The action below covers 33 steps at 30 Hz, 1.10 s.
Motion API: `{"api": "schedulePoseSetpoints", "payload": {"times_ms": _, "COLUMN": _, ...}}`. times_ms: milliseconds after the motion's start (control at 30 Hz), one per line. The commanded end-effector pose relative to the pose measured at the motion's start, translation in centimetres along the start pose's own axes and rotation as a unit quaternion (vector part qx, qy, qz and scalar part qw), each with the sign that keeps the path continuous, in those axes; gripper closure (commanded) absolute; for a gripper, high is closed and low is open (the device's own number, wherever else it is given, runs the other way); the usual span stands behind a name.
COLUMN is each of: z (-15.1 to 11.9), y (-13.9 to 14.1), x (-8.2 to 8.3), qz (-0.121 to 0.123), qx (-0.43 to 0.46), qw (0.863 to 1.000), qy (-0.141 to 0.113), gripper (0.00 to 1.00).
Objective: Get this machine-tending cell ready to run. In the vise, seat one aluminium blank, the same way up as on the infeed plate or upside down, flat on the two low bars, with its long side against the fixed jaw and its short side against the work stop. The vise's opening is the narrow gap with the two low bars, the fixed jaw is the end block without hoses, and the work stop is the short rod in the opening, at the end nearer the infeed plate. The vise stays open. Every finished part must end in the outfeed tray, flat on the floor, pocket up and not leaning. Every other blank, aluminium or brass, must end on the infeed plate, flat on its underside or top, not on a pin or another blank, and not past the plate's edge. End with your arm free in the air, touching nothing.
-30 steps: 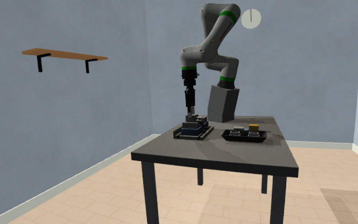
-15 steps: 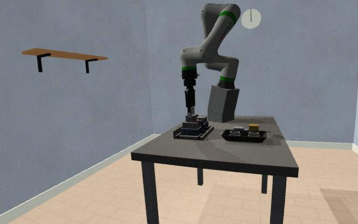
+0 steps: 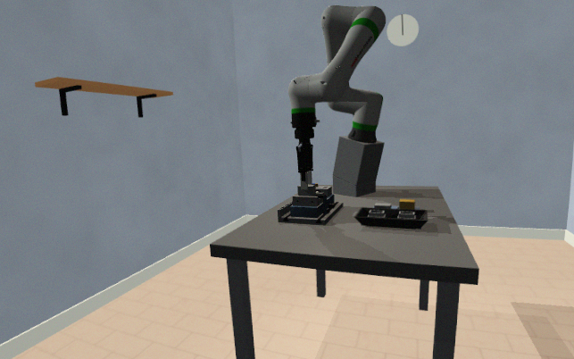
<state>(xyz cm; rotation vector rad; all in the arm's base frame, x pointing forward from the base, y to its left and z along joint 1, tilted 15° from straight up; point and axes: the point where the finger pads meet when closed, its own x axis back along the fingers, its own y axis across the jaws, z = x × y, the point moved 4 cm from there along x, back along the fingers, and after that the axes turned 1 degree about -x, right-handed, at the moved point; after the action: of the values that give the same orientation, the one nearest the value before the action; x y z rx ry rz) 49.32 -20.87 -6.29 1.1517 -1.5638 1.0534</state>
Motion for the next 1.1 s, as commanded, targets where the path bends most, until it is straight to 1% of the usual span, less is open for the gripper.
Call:
{"api": "schedulePoseSetpoints", "payload": {"times_ms": 0, "z": 0.0, "y": 0.0, "x": -0.1, "qz": 0.000, "qx": 0.000, "qw": 1.000, "qy": 0.000, "gripper": 1.00}}
{"api": "schedulePoseSetpoints", "payload": {"times_ms": 1067, "z": 0.0, "y": 0.0, "x": -1.1, "qz": 0.000, "qx": 0.000, "qw": 1.000, "qy": 0.000, "gripper": 1.00}}
